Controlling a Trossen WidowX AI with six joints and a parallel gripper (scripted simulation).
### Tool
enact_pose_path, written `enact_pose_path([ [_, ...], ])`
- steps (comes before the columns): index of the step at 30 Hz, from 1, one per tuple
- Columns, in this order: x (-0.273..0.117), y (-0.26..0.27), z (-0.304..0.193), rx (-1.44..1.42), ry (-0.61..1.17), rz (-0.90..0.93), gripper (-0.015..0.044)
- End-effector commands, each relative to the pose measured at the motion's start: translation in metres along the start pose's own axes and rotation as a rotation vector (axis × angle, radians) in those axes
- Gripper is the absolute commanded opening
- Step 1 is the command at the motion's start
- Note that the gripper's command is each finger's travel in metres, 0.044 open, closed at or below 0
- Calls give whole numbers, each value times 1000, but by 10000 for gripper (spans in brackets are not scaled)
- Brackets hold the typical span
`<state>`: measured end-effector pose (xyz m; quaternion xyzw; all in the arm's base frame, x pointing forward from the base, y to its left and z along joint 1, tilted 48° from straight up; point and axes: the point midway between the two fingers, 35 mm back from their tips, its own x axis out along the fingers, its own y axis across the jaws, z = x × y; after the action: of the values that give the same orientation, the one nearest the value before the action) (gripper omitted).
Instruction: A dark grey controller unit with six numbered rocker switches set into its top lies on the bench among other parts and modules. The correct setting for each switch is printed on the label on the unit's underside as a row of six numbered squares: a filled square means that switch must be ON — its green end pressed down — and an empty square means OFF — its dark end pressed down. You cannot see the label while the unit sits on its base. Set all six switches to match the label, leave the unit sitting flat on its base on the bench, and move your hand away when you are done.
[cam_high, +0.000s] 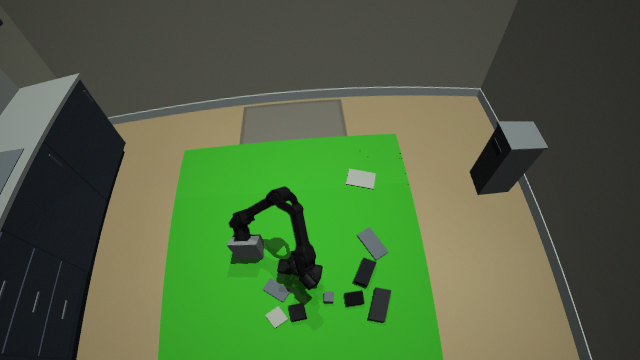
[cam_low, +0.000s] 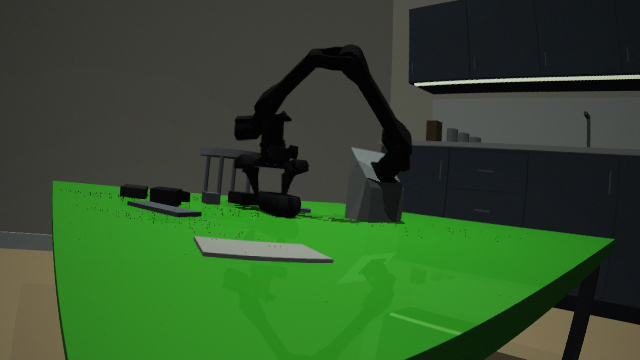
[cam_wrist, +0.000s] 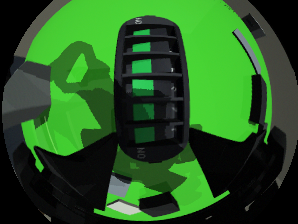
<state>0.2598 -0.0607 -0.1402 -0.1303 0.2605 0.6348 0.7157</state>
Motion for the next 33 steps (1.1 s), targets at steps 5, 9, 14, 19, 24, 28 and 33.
enact_pose_path([
  [5,-10,-2,6,-8,10,-9,336],
  [9,-12,-2,7,-8,17,-9,336],
  [14,-15,-2,10,-8,27,-9,336],
  [19,-18,-2,12,-8,37,-9,336],
  [24,-21,-2,15,-8,47,-9,336],
  [28,-21,0,16,-8,53,-9,336],
  [33,-23,1,18,-8,62,-9,336],
])
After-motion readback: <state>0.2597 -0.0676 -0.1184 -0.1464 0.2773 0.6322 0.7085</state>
